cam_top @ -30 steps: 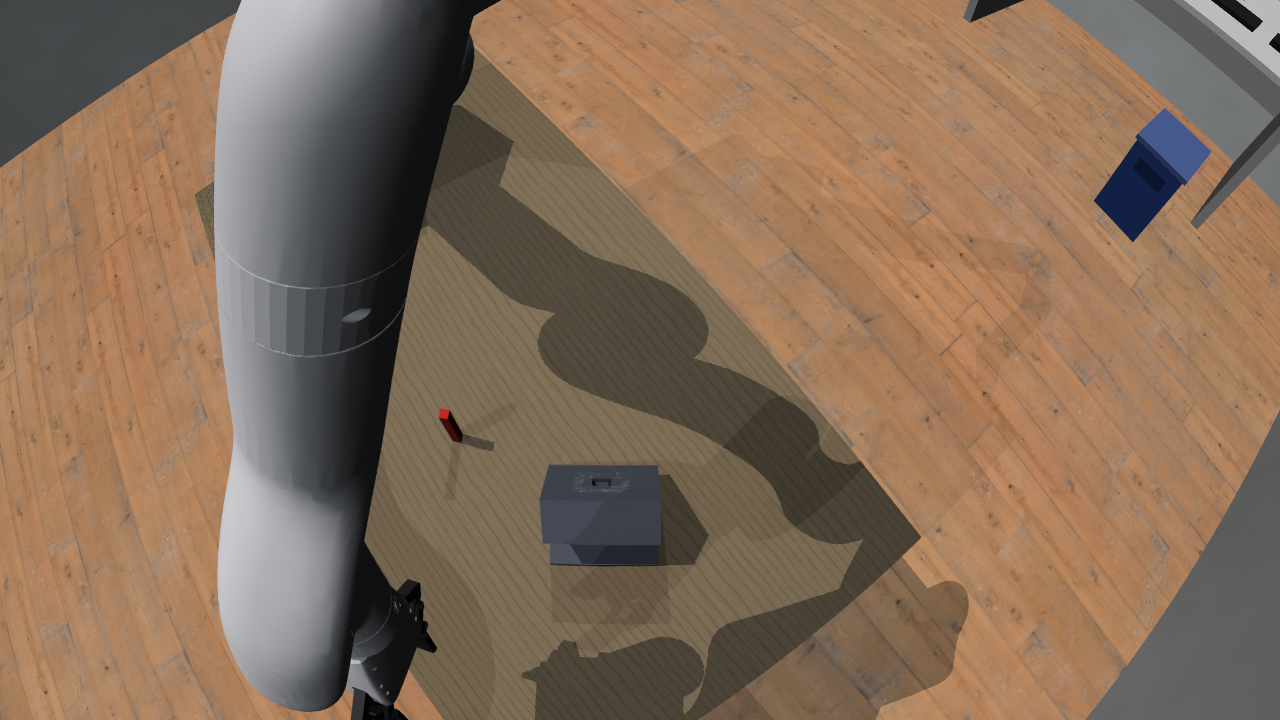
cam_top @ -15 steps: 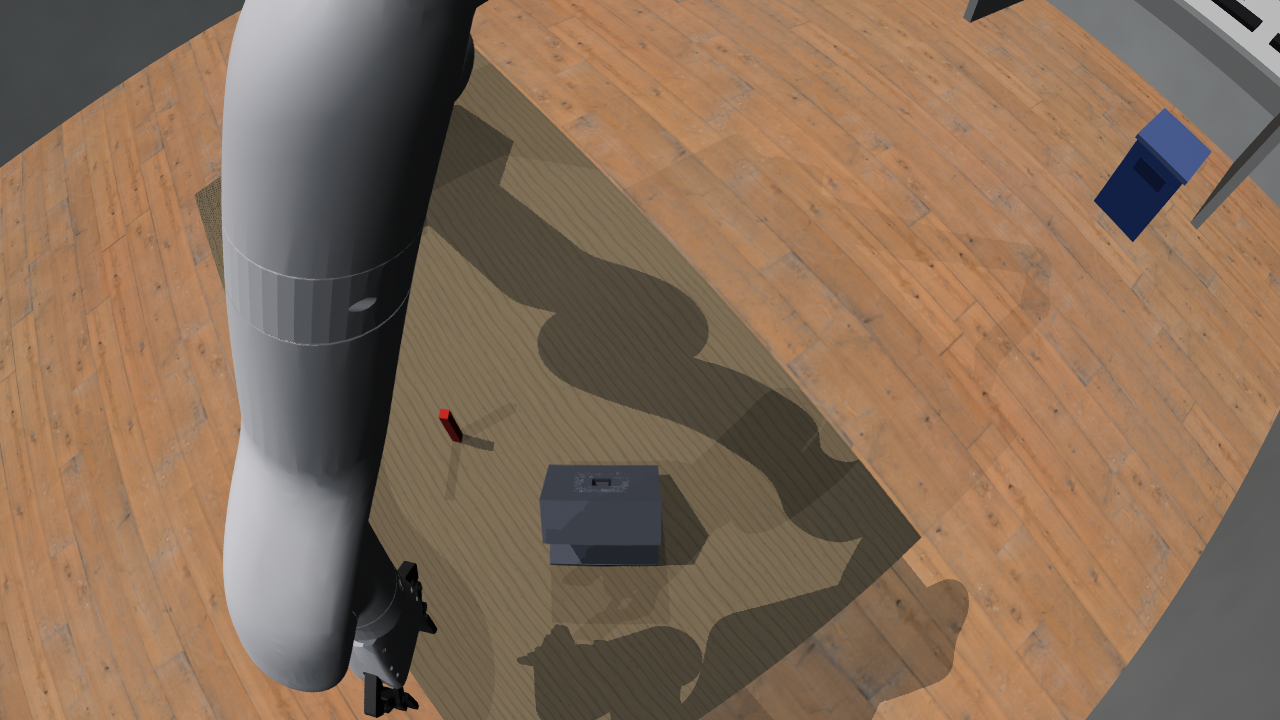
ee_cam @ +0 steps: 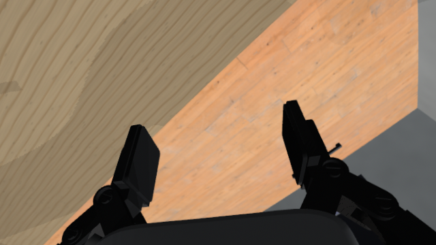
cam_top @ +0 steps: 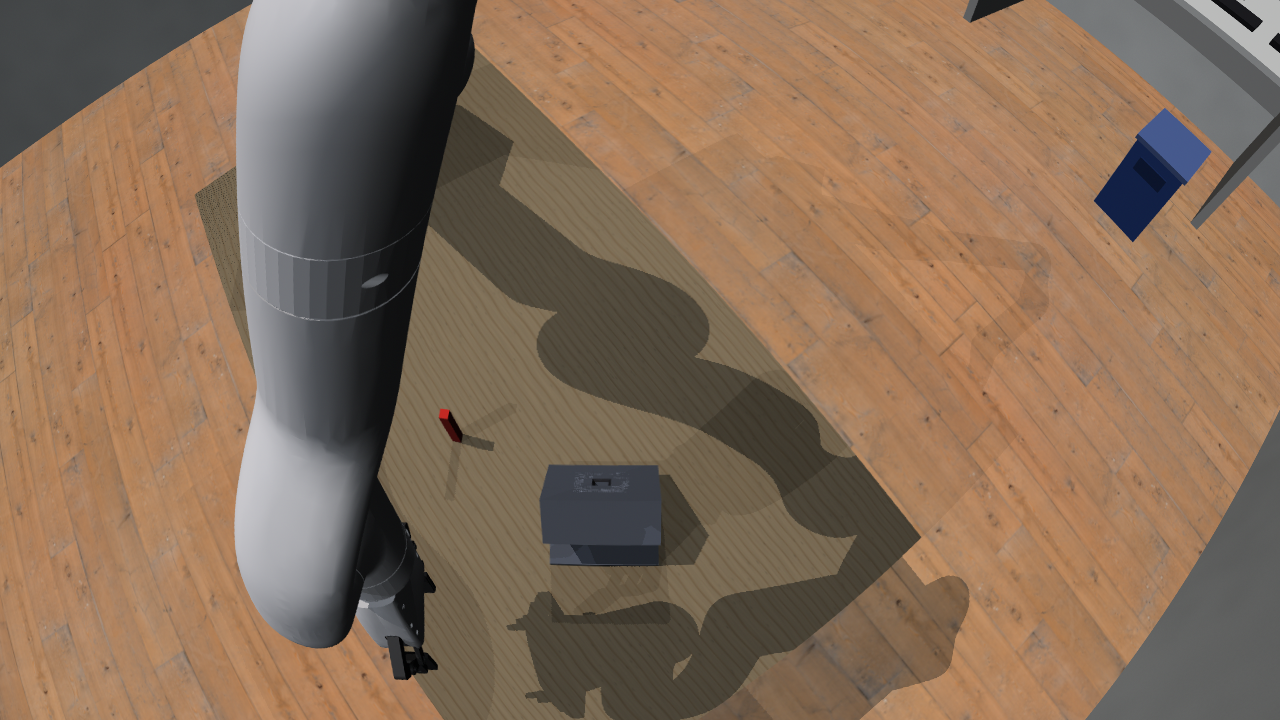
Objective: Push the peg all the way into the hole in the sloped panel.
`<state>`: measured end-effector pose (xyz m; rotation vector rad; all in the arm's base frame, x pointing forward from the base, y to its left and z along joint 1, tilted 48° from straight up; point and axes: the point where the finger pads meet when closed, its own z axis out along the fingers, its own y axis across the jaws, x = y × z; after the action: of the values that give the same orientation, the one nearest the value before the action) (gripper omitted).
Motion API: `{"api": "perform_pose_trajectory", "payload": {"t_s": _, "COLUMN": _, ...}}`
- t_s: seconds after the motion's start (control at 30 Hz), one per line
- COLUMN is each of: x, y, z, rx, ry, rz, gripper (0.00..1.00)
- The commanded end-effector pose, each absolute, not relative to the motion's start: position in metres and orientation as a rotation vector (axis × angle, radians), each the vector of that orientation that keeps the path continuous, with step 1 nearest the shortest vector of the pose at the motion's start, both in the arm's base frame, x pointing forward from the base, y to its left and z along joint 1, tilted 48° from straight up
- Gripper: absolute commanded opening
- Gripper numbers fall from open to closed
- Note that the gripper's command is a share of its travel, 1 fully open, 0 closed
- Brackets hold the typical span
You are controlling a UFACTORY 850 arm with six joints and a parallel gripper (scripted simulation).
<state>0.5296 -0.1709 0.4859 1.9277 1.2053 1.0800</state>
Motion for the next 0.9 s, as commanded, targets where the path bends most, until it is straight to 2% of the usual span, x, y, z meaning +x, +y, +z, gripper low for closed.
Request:
{"api": "perform_pose_trajectory", "payload": {"t_s": 0.0, "x": 0.525, "y": -0.164, "z": 0.477, "rx": 1.883, "ry": 1.267, "rz": 1.047, "gripper": 1.0}}
{"api": "perform_pose_trajectory", "payload": {"t_s": 0.87, "x": 0.494, "y": -0.122, "z": 0.416, "rx": 1.584, "ry": 1.624, "rz": 0.837, "gripper": 1.0}}
